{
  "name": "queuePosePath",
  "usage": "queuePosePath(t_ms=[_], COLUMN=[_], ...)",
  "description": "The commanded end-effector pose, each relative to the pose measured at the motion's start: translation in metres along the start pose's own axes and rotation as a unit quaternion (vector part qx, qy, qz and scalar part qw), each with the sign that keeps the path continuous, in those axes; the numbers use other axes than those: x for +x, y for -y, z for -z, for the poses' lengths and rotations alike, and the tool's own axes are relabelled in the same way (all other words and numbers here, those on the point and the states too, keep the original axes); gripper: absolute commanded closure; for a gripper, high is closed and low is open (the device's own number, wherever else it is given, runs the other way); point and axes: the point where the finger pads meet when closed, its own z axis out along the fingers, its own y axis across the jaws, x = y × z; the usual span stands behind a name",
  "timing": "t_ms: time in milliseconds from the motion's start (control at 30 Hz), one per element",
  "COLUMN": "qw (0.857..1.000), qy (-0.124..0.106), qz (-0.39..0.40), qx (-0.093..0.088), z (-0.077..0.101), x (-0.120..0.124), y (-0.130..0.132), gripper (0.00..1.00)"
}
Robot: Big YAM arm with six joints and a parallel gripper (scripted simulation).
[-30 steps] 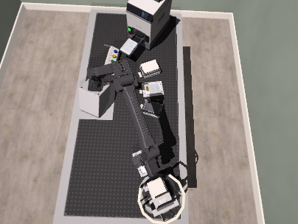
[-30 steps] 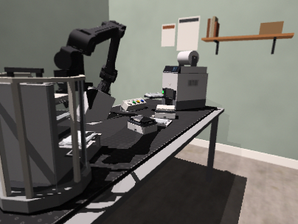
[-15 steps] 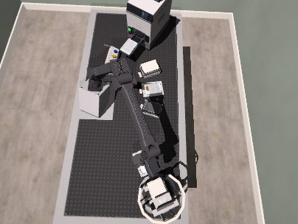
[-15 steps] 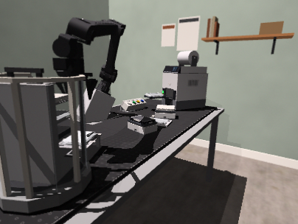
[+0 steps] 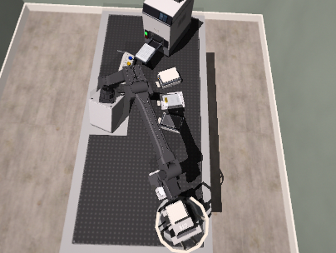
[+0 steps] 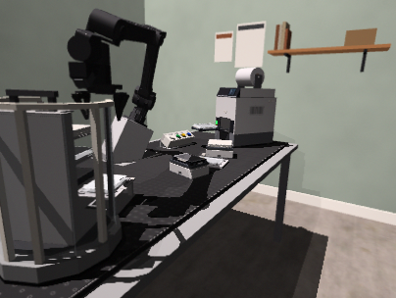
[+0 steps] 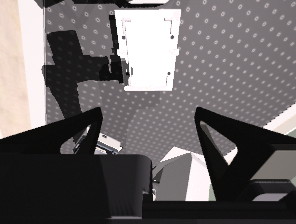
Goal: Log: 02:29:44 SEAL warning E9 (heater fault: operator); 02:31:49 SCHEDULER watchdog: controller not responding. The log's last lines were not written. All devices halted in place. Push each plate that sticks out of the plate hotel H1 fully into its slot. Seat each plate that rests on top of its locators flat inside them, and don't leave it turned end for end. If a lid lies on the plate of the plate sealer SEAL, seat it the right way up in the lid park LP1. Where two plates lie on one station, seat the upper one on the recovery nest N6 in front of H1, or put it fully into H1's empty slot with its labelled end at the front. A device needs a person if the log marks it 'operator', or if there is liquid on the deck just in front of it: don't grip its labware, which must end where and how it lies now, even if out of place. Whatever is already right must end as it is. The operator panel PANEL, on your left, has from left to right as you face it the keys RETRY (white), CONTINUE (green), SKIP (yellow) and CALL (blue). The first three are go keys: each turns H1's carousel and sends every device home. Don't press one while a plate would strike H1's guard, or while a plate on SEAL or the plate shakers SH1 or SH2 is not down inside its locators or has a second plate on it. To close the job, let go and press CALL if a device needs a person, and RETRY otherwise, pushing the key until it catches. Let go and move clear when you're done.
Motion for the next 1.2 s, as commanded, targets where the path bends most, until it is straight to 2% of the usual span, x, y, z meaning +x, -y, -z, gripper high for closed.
queuePosePath(t_ms=[0,233,367,1167], qw=[0.999,0.999,0.999,0.999], qy=[0.049,0.049,0.049,0.049], qz=[0.012,0.012,0.012,0.012], qx=[-0.005,-0.005,-0.005,-0.005], z=[0.066,0.085,0.088,0.088], x=[-0.013,-0.011,-0.010,-0.010], y=[-0.003,-0.002,-0.002,-0.002], gripper=[0.00,0.00,0.00,0.00])
